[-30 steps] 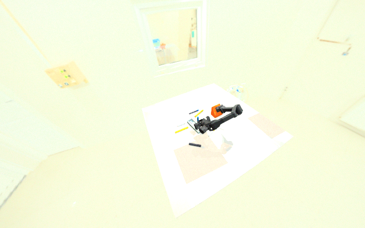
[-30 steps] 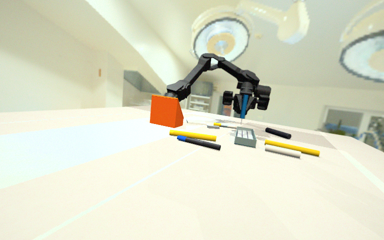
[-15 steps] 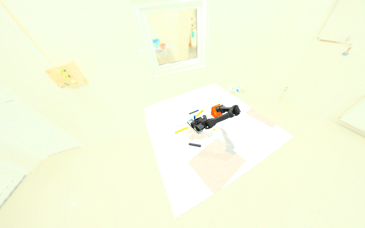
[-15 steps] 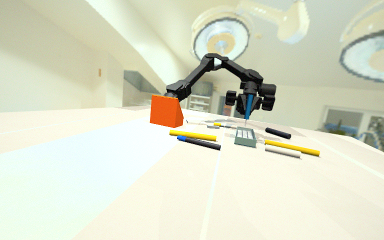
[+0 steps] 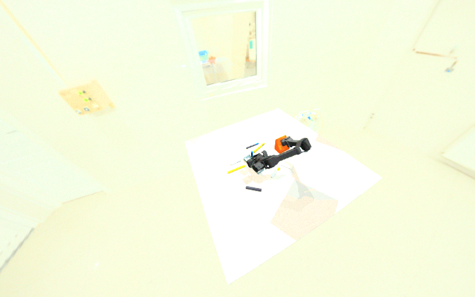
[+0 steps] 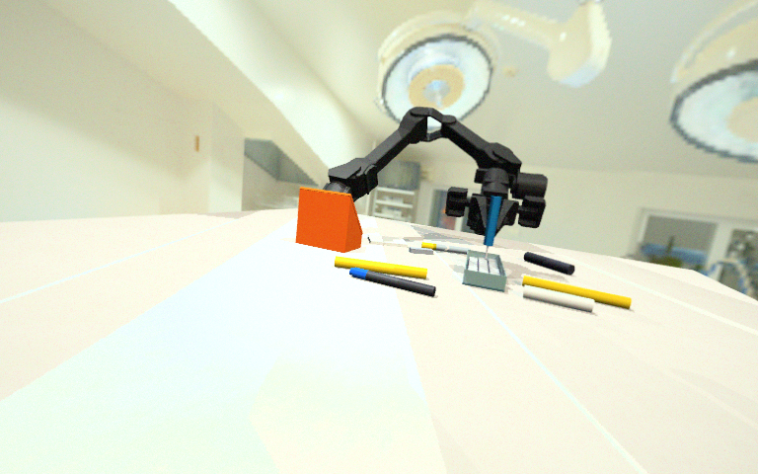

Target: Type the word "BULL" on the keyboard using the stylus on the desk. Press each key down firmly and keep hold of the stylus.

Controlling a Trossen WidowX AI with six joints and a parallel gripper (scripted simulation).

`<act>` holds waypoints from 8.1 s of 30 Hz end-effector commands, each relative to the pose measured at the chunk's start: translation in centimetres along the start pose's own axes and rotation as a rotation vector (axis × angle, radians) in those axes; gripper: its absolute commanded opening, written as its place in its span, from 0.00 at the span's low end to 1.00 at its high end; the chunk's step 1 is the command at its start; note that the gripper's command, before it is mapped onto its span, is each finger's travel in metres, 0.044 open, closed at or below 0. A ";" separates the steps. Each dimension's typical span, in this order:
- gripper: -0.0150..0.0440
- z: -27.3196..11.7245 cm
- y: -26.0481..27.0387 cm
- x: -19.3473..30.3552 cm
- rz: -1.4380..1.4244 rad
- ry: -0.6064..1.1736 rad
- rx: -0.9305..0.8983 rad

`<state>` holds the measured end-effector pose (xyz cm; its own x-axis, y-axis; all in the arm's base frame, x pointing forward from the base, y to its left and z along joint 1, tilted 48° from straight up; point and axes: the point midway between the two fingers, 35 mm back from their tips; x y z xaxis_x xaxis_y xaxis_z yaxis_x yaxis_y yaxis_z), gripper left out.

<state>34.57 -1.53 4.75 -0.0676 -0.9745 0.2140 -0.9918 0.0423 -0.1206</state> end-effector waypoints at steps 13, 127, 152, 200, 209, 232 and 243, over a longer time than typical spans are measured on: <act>0.39 0.2 0.1 -0.2 0.002 0.000 -0.001; 0.39 -5.5 -1.8 -3.2 0.003 -0.003 0.000; 0.39 -4.6 -1.7 -4.7 0.003 -0.004 0.000; 0.25 -5.5 -1.7 -3.3 0.003 -0.003 0.000; 0.39 -5.4 -1.7 -3.3 0.003 -0.003 0.000; 0.39 -4.6 -1.6 -4.7 0.003 -0.004 0.000; 0.39 -4.4 -1.6 -5.0 0.003 -0.004 0.000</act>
<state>35.96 4.25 8.22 -0.0661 -0.9765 0.2054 -0.9921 0.0424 -0.1177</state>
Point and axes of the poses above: the point midway between the two fingers, 35 mm back from their tips, its own z axis out along the fingers, its own y axis across the jaws, x = y × z, and after that the axes turned 4 degrees about z, right-handed
